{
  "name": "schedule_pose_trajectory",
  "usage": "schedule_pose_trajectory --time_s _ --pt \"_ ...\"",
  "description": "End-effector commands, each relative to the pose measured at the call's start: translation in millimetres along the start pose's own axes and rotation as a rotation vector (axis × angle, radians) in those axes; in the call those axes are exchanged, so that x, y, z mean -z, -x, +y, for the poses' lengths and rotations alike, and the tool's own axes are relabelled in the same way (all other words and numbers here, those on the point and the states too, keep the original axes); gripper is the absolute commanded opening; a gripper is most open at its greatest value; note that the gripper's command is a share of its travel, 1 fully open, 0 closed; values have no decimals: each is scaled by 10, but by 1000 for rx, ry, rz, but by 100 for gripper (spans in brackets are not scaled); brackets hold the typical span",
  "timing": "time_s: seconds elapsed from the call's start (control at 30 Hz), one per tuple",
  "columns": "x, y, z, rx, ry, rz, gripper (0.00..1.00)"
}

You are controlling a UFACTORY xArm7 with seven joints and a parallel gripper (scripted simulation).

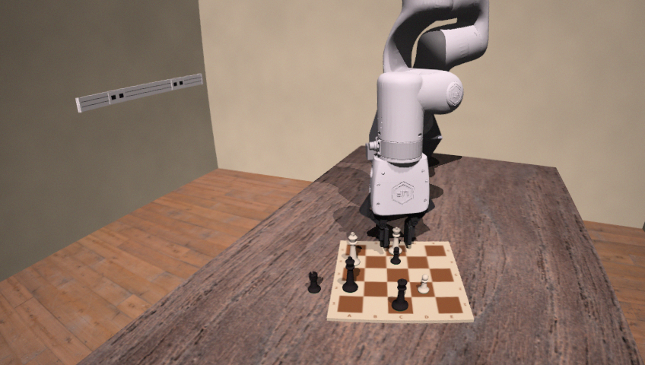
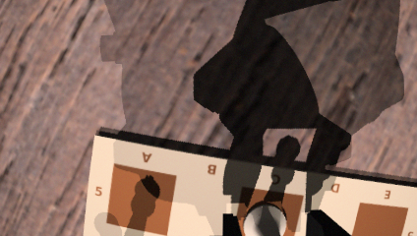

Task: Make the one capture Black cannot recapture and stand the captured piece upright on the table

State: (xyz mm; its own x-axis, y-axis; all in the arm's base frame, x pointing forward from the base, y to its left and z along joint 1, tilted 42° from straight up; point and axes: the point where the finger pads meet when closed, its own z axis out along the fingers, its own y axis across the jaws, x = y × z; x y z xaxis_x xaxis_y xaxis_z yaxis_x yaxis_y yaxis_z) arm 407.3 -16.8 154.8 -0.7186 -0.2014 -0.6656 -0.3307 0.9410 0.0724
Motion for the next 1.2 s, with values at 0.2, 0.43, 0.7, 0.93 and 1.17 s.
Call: schedule_pose_trajectory --time_s 0.2,0.43,0.7,0.93,1.17 --pt "3 7 -5 0 -1 -2 43" --pt "3 7 -5 0 -1 -2 43" --pt "3 7 -5 0 -1 -2 0" --pt "3 7 -5 0 -1 -2 0" --pt "3 7 -5 0 -1 -2 0"
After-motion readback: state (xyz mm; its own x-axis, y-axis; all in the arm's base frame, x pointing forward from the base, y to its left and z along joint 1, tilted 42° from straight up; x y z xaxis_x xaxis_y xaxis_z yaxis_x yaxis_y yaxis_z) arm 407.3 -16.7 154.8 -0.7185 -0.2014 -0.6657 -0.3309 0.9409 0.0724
